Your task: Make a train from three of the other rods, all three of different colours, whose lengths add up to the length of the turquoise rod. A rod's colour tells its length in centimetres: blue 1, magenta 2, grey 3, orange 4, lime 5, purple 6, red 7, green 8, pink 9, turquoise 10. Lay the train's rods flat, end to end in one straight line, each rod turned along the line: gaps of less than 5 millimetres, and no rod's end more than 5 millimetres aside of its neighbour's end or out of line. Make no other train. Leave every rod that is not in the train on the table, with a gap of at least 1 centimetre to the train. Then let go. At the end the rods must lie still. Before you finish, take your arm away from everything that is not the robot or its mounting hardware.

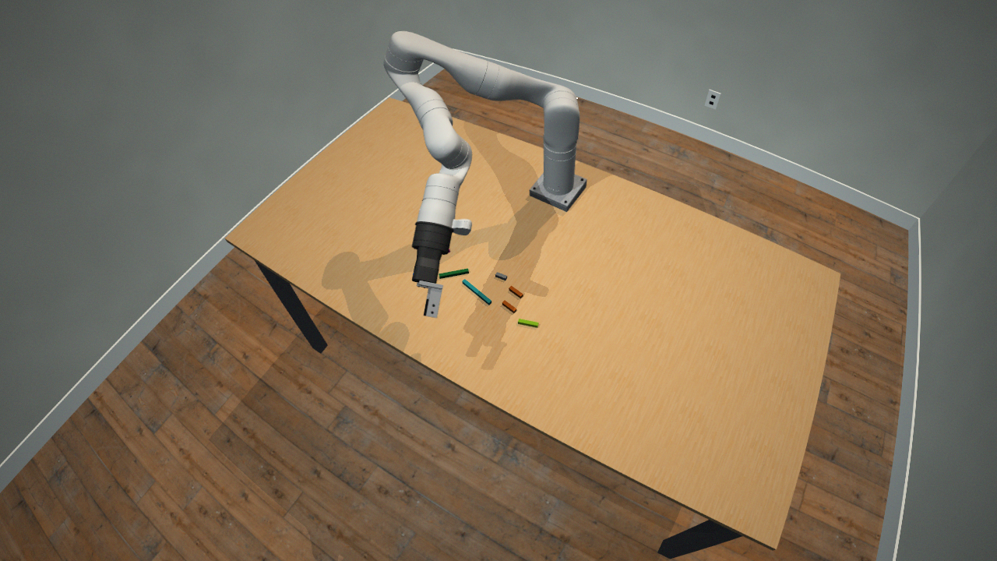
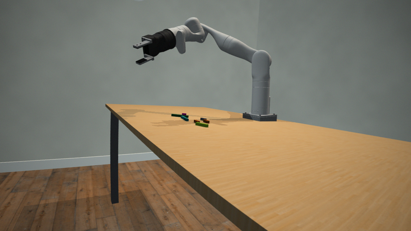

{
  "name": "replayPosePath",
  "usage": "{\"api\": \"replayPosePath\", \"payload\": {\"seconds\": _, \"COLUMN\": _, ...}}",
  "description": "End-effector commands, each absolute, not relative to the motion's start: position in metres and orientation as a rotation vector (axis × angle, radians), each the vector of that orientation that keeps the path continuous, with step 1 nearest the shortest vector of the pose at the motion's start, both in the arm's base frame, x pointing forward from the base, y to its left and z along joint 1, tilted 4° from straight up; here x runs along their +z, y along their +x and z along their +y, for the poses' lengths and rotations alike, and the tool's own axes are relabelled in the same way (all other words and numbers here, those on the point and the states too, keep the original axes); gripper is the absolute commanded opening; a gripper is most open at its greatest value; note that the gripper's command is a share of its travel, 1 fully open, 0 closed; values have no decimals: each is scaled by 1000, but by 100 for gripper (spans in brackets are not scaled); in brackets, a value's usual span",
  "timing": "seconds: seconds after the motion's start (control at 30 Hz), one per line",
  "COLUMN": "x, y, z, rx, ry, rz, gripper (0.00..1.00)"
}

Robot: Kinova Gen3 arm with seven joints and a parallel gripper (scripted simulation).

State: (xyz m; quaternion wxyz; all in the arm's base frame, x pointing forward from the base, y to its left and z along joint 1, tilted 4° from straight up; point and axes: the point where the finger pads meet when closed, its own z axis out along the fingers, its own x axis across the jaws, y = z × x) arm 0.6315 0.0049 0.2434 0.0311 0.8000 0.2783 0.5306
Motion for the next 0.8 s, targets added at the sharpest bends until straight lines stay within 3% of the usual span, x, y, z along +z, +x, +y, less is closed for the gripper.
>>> {"api": "replayPosePath", "payload": {"seconds": 0.0, "x": 247, "y": 640, "z": -16, "rx": 1667, "ry": 2500, "rz": 692, "gripper": 100}}
{"api": "replayPosePath", "payload": {"seconds": 0.77, "x": 270, "y": 654, "z": -159, "rx": 1697, "ry": 2489, "rz": -302, "gripper": 100}}
